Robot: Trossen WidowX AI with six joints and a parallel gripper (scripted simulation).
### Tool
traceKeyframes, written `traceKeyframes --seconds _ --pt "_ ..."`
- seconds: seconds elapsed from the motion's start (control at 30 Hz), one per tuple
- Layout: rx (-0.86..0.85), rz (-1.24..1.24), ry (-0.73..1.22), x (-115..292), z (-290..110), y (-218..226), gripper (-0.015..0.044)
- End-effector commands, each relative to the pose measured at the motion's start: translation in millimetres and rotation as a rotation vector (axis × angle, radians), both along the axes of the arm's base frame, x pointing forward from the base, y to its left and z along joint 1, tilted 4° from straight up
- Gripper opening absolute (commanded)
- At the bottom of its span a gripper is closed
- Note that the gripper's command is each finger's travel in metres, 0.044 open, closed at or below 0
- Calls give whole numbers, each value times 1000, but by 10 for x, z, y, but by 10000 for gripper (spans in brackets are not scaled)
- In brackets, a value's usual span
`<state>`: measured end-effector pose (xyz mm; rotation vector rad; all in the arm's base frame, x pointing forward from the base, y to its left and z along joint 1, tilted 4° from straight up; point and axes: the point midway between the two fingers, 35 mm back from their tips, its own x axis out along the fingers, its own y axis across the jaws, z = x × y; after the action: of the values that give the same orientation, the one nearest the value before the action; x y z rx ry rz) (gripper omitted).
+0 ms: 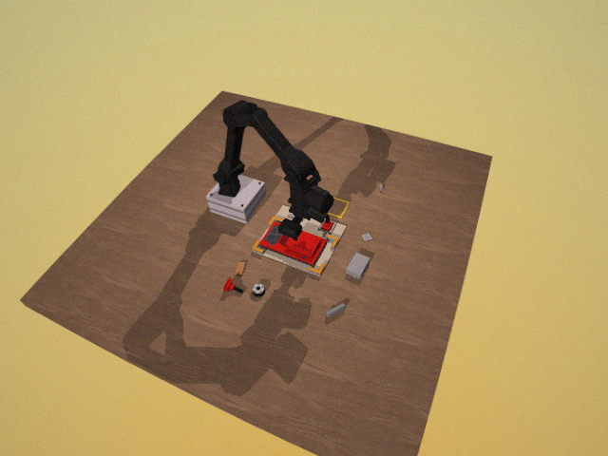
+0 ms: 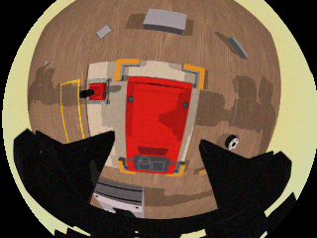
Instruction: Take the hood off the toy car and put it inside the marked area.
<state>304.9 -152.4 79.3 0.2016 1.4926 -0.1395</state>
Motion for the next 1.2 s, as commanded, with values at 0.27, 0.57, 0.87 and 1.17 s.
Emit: traceKeyframes --seconds 0.27,0.57,0.87,1.17 --pt "3 7 0 30 -90 4 440" --pt "3 7 0 44 -173 8 440" --pt "3 7 0 56 -256 9 440" --pt "4 7 0 65 -339 12 440"
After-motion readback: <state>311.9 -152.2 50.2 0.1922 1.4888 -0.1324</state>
